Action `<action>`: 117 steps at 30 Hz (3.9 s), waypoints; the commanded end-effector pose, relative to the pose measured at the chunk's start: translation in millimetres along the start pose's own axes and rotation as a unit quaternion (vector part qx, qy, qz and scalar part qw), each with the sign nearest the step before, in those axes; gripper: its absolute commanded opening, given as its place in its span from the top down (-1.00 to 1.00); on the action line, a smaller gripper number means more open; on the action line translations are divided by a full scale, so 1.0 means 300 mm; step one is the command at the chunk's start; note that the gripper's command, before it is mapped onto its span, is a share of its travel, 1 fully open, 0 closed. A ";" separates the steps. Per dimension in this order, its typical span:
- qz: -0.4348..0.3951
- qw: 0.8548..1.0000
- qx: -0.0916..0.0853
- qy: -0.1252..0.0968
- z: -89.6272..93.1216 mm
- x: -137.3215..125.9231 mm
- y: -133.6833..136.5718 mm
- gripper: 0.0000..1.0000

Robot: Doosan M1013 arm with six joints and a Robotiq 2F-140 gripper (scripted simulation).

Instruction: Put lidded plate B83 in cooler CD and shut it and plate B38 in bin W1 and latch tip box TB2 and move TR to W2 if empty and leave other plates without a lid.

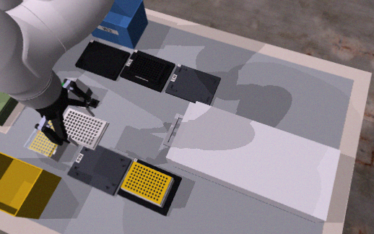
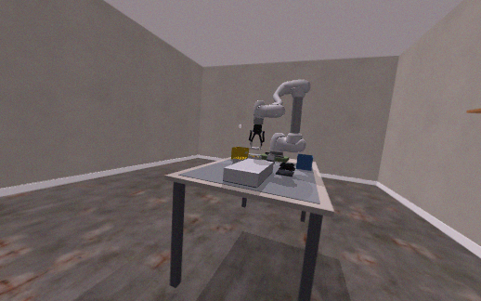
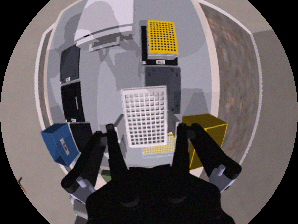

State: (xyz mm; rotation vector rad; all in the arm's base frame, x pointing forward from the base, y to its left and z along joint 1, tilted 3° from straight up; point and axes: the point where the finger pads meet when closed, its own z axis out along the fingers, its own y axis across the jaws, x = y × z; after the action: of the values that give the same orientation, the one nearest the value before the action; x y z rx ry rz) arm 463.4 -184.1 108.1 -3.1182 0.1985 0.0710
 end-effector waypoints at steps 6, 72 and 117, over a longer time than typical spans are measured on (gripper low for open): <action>0.000 1.000 0.000 0.000 0.000 -0.040 0.058 1.00; 0.000 1.000 0.000 0.000 0.000 -0.339 0.488 1.00; 0.000 1.000 0.000 0.000 0.000 -0.468 0.675 1.00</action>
State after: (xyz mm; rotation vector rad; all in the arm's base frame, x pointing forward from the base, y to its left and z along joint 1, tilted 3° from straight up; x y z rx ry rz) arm 298.5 -367.2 111.8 -3.1179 0.1982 0.0709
